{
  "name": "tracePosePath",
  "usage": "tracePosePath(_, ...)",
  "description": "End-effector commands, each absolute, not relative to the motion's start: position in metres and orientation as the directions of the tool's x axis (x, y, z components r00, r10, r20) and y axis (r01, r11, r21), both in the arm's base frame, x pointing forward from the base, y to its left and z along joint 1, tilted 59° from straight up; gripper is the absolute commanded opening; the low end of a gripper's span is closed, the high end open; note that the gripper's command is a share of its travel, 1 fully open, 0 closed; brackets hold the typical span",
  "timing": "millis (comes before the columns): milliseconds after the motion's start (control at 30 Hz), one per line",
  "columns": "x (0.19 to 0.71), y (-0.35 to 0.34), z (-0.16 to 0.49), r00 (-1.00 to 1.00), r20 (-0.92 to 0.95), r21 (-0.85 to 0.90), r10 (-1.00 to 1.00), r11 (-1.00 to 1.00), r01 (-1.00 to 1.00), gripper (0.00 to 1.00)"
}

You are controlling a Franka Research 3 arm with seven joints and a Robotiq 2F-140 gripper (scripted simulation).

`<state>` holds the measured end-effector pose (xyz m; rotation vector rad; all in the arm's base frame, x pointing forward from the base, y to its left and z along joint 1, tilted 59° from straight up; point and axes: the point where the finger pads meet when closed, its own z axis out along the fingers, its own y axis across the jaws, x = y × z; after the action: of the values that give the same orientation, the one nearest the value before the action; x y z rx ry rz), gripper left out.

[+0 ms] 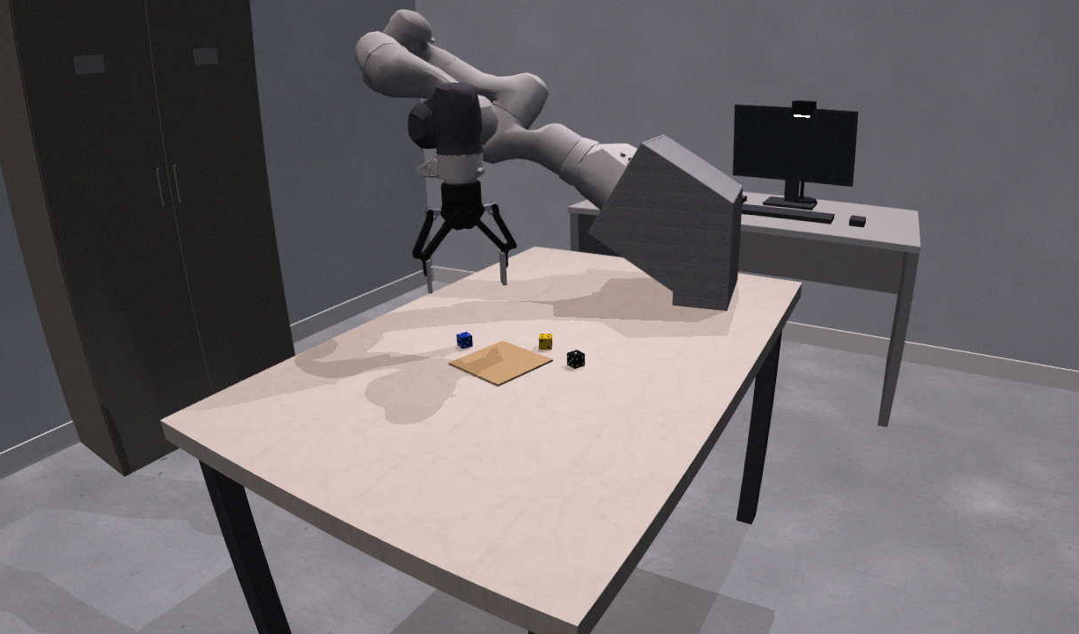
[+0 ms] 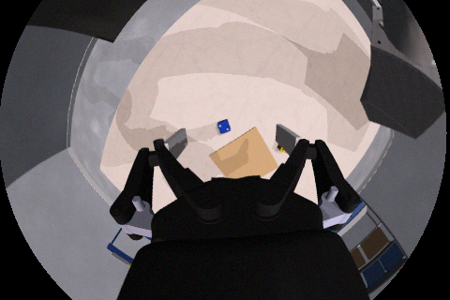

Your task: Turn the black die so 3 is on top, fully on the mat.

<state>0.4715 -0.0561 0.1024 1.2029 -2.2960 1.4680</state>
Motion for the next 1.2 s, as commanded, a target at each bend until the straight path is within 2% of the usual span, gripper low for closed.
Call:
tracePosePath(0, 0.478, -0.069, 0.091, -0.667, 0.505, -0.695, -0.548, 0.201, -0.691, 1.0)
tracePosePath(300, 0.489, -0.101, 0.071, -0.667, 0.505, -0.695, -0.548, 0.201, -0.691, 1.0)
tracePosePath(1167, 0.489, -0.102, 0.07, -0.667, 0.505, -0.695, -0.548, 0.201, -0.691, 1.0)
